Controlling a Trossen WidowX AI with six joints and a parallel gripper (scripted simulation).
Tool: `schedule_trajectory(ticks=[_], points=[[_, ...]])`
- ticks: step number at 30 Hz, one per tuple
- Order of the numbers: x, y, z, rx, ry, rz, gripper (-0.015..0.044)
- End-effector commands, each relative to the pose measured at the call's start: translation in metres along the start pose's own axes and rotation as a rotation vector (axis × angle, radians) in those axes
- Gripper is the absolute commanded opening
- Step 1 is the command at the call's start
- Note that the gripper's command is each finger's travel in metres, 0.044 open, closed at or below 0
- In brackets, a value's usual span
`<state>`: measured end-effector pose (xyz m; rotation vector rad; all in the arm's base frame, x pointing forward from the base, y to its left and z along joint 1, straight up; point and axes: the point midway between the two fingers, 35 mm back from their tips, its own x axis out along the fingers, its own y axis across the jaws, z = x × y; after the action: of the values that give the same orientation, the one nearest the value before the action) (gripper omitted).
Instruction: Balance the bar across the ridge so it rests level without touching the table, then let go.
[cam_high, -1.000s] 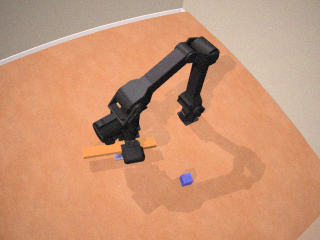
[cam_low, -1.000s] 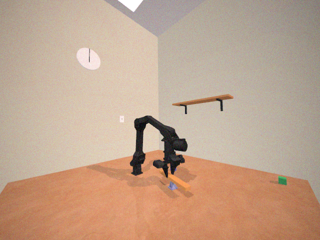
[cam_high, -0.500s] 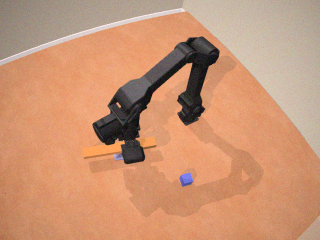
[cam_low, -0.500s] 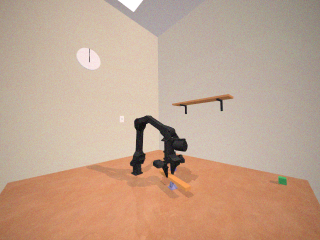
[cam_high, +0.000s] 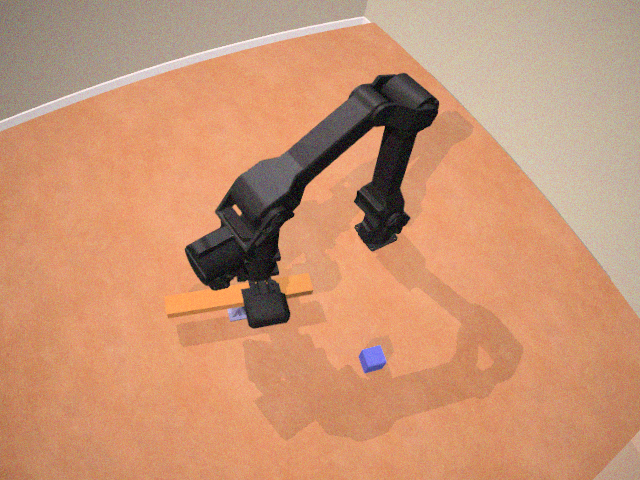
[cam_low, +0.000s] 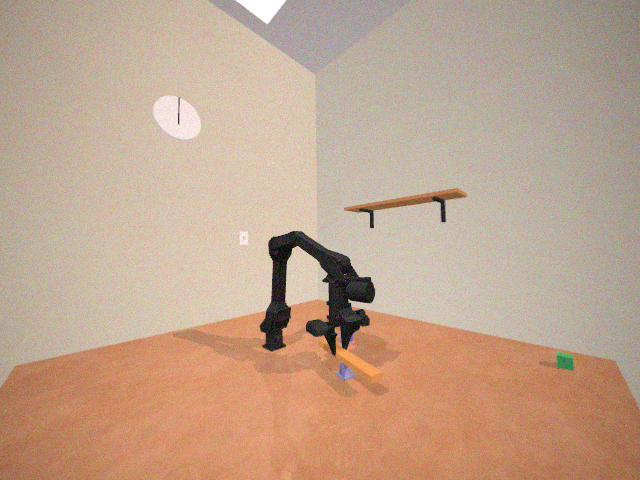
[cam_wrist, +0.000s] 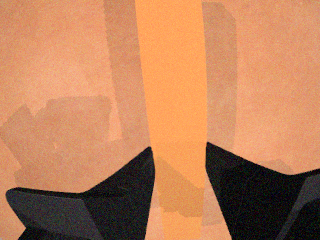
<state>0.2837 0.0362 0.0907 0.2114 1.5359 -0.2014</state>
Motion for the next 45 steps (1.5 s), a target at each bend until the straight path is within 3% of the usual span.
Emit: schedule_trajectory(ticks=[1, 25, 32, 45], points=[[0.0, 0.0, 0.0, 0.0, 0.0, 0.0, 0.0], [0.0, 0.0, 0.0, 0.0, 0.0, 0.0, 0.0], [0.0, 0.0, 0.0, 0.0, 0.0, 0.0, 0.0167], [0.0, 0.0, 0.0, 0.0, 0.0, 0.0, 0.0167]])
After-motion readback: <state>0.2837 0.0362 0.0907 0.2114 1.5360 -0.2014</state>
